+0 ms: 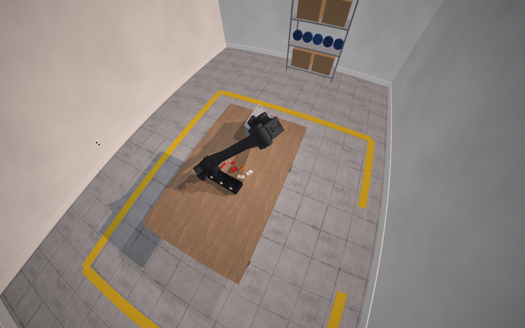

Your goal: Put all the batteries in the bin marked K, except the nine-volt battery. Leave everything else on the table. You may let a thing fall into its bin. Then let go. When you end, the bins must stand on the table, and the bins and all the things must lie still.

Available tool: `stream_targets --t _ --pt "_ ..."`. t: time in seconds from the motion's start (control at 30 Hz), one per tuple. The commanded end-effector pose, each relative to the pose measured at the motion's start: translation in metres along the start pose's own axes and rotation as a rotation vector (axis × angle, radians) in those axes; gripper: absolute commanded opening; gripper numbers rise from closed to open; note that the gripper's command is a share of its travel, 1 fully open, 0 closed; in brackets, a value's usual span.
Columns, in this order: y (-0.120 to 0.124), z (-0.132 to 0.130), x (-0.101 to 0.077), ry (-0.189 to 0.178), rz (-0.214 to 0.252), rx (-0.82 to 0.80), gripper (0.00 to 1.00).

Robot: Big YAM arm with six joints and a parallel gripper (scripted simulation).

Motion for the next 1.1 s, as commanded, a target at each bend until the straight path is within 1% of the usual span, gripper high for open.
stream_targets --t 0.0,0.23,0.37,0.4,0.43,0.67,0.7,0.73,0.77,0.8,0.87,0.93,0.97,1.07 --pt "-0.006 -0.006 -0.027 0.015 -0.044 -0.011 0.08" --pt "-0.016 -0.007 -0.041 0.023 -0.059 -0.026 0.08" --pt "-0.015 -0.008 -0.043 0.022 -0.056 -0.023 0.08" --pt "-0.012 -0.011 -0.039 0.016 -0.047 -0.013 0.08" --pt "-0.016 -0.007 -0.050 0.025 -0.059 -0.027 0.08" --pt "-0.016 -0.007 -0.078 0.027 -0.061 -0.028 0.08" --pt "-0.016 -0.007 -0.079 0.026 -0.061 -0.028 0.08" --pt "-0.012 -0.013 -0.071 0.016 -0.047 -0.013 0.08" --pt "-0.010 -0.016 -0.067 0.011 -0.039 -0.005 0.08" --pt "-0.010 -0.016 -0.067 0.011 -0.039 -0.005 0.08" --pt "-0.015 -0.005 -0.055 0.009 -0.013 -0.030 0.08" --pt "-0.015 -0.005 -0.055 0.009 -0.013 -0.030 0.08" --pt "-0.022 -0.001 -0.072 0.027 -0.050 -0.049 0.08" --pt "-0.021 -0.003 -0.075 0.027 -0.055 -0.043 0.08"
Point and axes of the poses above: the point where the finger pads meet when closed, its own x axis out along the fingers, its own z axis across the jaws, y = z × x, the point moved 8 cm from there along -x, back along the fingers, and after that the axes turned 10 degrees about -x, right-handed, at the moved point
